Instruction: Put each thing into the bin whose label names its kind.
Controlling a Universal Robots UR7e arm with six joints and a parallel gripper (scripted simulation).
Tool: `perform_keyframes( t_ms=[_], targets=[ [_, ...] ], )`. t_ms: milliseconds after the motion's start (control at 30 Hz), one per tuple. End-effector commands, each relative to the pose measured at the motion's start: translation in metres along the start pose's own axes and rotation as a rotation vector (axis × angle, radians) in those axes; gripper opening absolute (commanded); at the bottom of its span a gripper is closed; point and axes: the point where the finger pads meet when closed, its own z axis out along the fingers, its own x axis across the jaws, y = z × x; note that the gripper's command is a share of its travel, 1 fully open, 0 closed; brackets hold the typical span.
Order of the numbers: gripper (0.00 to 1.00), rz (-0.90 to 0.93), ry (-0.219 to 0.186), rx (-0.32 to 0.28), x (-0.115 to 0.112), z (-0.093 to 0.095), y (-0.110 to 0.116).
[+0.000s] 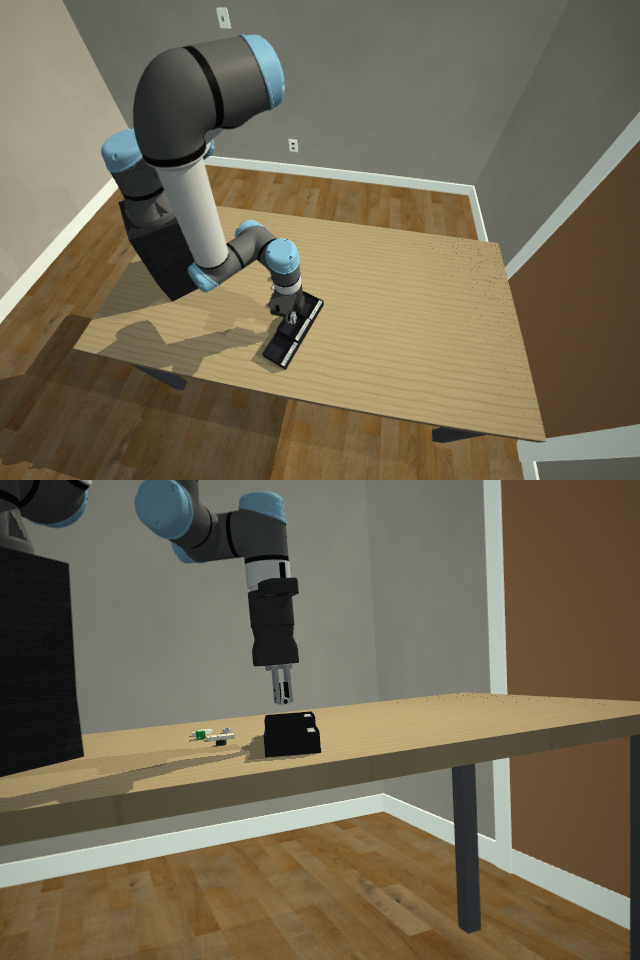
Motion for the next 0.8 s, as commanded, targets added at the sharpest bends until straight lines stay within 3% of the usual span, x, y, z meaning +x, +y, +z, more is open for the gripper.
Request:
perform_keyframes(
  t_ms=[0,200,767],
  targets=[
    [0.32,0.157,0.003,0.007,-0.0027,-0.001,-0.0007],
    [0.32,0.278,0.007,0.012,-0.0027,-0.001,-0.0009],
    [0.32,0.281,0.007,0.012,-0.0034,-0.0009,-0.0012]
  ],
)
